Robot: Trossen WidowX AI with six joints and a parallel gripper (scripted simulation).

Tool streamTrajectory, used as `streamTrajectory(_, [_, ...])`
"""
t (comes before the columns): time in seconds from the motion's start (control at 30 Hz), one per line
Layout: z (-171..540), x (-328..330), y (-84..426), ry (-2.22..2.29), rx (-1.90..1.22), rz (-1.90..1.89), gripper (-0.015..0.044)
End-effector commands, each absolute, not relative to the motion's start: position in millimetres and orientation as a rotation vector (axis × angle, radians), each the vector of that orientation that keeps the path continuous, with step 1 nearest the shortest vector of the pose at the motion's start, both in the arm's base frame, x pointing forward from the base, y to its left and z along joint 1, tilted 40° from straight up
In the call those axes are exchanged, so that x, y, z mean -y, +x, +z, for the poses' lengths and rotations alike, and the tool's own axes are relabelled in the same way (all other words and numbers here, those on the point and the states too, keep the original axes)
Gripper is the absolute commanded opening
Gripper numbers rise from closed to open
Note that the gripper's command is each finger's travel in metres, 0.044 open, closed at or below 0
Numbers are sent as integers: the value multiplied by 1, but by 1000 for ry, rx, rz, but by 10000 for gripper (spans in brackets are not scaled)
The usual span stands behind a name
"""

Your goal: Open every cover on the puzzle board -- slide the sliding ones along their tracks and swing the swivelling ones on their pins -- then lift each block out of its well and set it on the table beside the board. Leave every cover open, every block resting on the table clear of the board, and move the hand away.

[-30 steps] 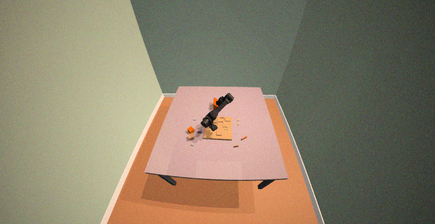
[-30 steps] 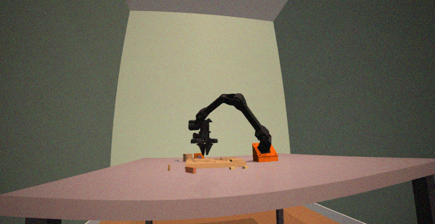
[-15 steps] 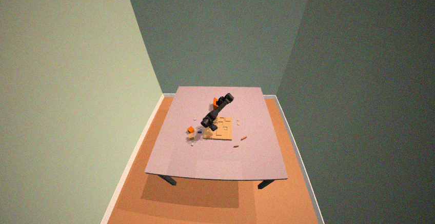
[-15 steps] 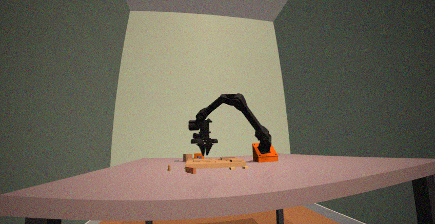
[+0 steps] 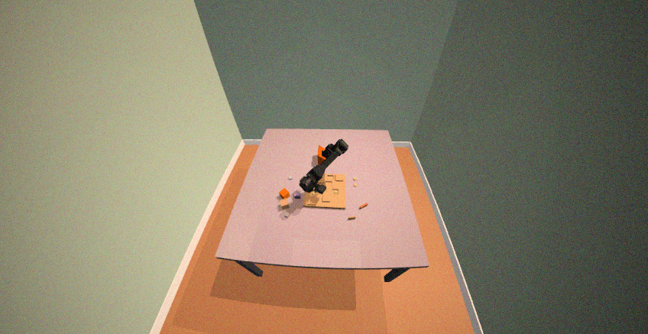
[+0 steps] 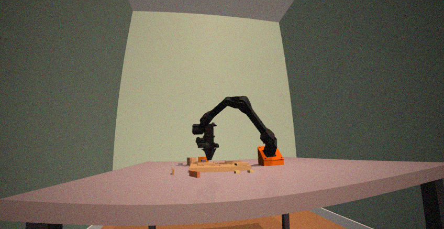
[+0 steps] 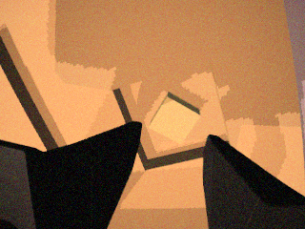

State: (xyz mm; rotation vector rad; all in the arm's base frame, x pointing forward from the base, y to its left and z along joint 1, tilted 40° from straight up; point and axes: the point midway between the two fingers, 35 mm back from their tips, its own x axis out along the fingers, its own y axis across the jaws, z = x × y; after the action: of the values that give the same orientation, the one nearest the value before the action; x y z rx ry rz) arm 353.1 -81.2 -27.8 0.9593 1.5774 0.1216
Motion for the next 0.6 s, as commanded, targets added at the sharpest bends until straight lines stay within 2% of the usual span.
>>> streamTrajectory(0.0, [-31,78,354,671,-1483,405,144])
streamTrajectory(0.33, [-39,72,354,44,-1187,919,144])
streamTrajectory(0.57, [-39,71,354,2,-1162,949,144])
